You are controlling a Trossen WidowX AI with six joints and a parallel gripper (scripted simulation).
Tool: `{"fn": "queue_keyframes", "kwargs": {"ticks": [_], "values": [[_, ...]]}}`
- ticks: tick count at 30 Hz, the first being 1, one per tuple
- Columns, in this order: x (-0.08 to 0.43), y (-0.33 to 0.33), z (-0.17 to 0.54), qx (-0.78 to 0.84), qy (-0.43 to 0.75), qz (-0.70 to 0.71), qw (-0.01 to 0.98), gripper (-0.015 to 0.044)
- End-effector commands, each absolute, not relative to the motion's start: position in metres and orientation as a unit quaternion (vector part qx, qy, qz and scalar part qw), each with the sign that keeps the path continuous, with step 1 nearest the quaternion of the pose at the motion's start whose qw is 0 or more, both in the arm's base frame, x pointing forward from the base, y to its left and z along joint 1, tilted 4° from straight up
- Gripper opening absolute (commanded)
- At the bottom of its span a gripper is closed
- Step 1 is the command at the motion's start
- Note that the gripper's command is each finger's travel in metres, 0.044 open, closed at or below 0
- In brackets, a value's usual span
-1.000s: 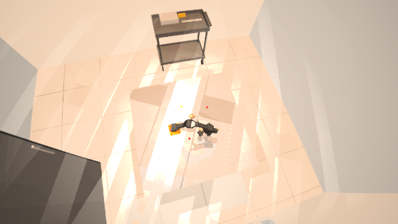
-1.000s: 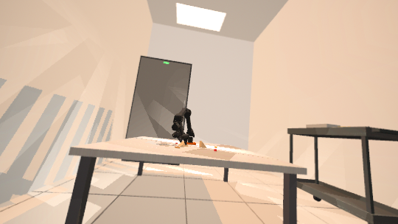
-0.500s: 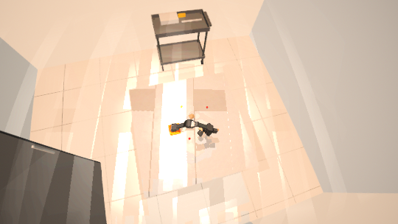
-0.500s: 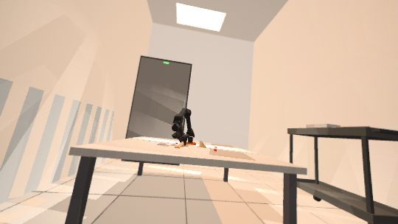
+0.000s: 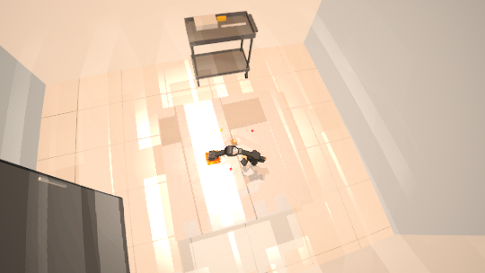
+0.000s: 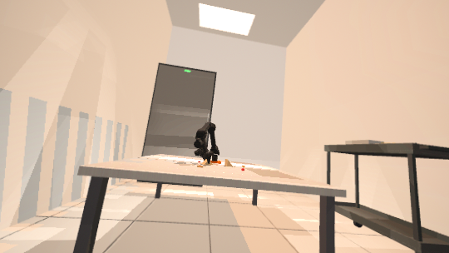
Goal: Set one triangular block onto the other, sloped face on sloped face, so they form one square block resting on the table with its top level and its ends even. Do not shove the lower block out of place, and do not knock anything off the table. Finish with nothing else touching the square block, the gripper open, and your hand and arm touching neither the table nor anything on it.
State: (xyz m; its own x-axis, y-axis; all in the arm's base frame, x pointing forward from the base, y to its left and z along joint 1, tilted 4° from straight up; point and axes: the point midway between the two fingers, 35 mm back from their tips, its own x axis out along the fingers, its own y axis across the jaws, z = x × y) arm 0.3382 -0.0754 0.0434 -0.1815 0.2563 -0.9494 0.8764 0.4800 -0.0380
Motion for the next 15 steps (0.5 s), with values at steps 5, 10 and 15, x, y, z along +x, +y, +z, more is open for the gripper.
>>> {"fn": "queue_keyframes", "kwargs": {"ticks": [5,10,15], "values": [[0.343,-0.074,0.082,0.41,0.693,-0.313,0.504,0.0],[0.341,-0.071,0.106,0.413,0.69,-0.315,0.505,0.0],[0.338,-0.069,0.13,0.416,0.687,-0.316,0.505,0.0]]}}
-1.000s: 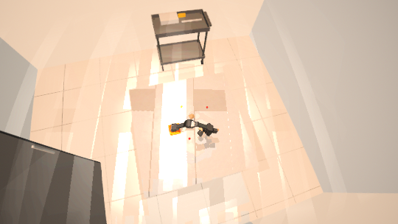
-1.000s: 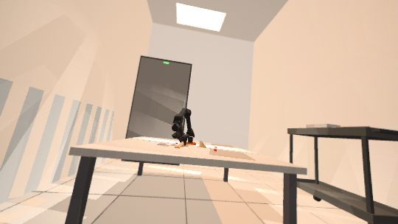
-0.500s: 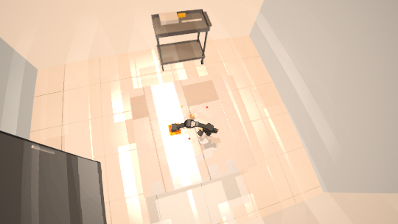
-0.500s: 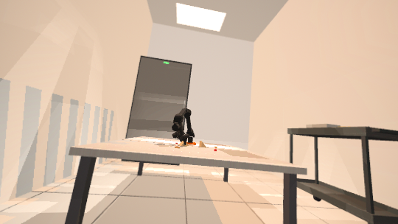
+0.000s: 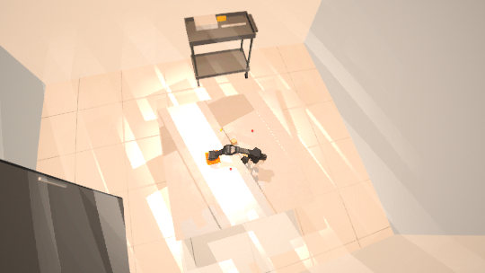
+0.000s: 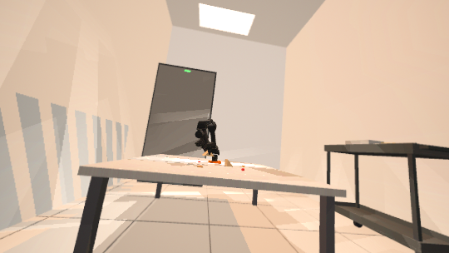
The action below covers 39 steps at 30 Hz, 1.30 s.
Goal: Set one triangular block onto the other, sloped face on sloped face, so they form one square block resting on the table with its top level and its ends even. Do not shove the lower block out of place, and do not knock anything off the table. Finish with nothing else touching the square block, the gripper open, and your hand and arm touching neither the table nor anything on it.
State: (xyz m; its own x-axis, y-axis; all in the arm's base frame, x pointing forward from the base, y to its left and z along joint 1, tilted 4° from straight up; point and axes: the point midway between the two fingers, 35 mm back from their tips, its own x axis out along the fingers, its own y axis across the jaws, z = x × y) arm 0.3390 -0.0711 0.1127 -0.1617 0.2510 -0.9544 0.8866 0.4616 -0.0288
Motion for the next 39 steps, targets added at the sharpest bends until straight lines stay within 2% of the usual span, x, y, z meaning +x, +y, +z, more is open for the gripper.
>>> {"fn": "queue_keyframes", "kwargs": {"ticks": [1,15,39], "values": [[0.338,-0.068,0.134,0.416,0.687,-0.316,0.506,0.0],[0.334,-0.064,0.129,0.378,0.658,-0.366,0.54,0.0],[0.329,-0.048,0.132,0.304,0.428,-0.503,0.687,0.0]]}}
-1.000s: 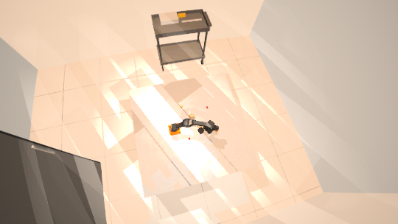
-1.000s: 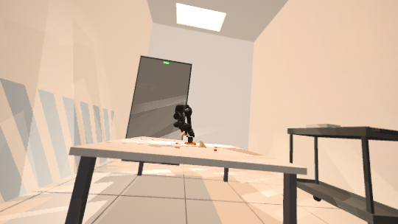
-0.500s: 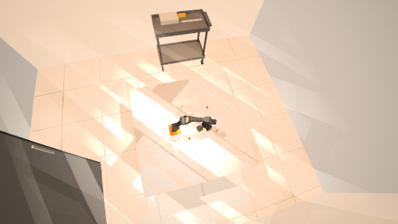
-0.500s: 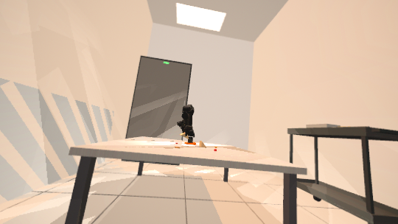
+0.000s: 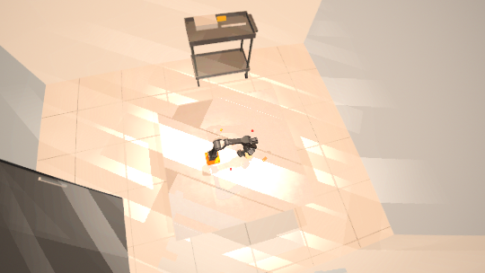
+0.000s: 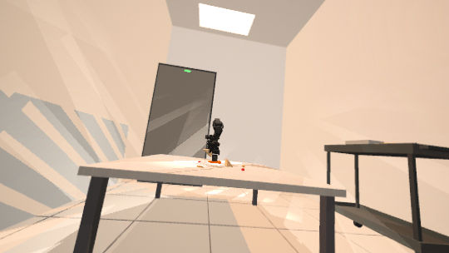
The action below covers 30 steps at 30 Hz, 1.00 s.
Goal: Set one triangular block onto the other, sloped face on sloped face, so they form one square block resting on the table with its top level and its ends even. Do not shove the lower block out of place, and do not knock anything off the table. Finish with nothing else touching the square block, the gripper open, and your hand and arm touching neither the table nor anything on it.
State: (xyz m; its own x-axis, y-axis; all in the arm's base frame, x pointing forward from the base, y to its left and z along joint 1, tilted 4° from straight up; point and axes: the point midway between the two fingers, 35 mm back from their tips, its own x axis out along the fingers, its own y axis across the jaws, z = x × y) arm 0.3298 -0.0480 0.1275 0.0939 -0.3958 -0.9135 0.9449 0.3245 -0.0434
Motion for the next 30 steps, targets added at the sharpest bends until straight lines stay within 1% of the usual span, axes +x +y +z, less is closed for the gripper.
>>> {"fn": "queue_keyframes", "kwargs": {"ticks": [1,6,30], "values": [[0.329,-0.048,0.132,0.304,0.428,-0.503,0.687,0.0],[0.329,-0.044,0.132,0.304,0.428,-0.502,0.687,0.0],[0.312,0.066,0.144,0.32,0.447,-0.467,0.692,0.0]]}}
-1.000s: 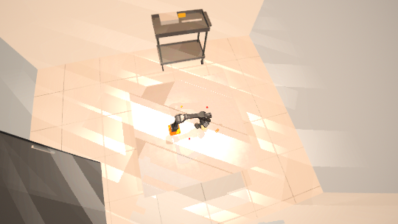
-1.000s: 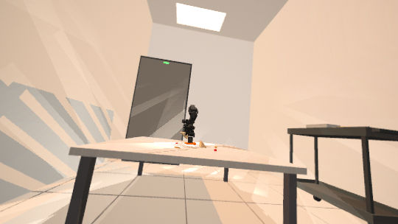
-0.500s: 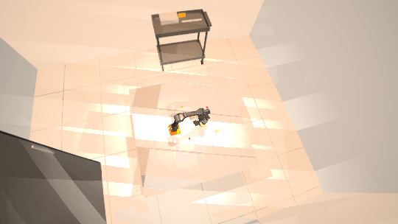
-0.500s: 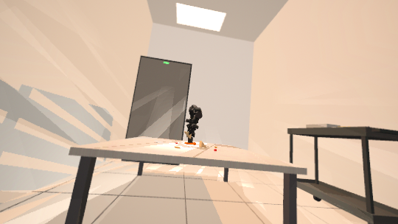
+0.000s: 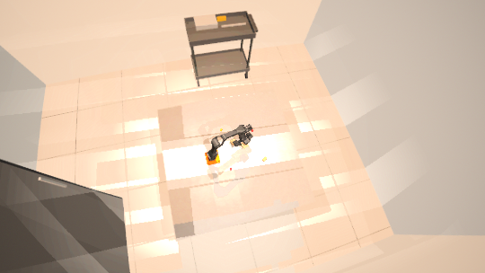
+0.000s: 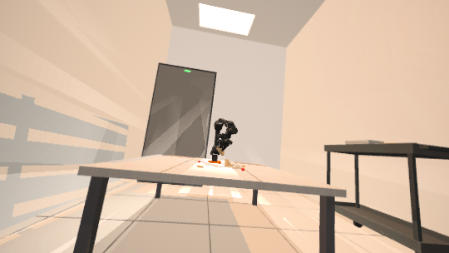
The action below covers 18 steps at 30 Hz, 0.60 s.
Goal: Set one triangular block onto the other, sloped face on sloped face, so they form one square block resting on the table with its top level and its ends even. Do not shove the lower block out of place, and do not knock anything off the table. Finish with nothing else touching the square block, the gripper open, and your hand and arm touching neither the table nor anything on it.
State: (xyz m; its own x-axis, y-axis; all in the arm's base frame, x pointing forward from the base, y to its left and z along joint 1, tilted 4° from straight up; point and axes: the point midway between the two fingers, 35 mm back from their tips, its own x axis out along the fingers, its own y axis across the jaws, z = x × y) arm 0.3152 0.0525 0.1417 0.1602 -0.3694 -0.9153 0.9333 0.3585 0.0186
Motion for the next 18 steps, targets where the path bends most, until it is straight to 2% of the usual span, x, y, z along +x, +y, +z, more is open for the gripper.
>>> {"fn": "queue_keyframes", "kwargs": {"ticks": [1,18], "values": [[0.311,0.07,0.144,0.32,0.447,-0.467,0.692,0.0],[0.271,0.143,0.155,0.327,0.447,-0.465,0.69,0.0]]}}
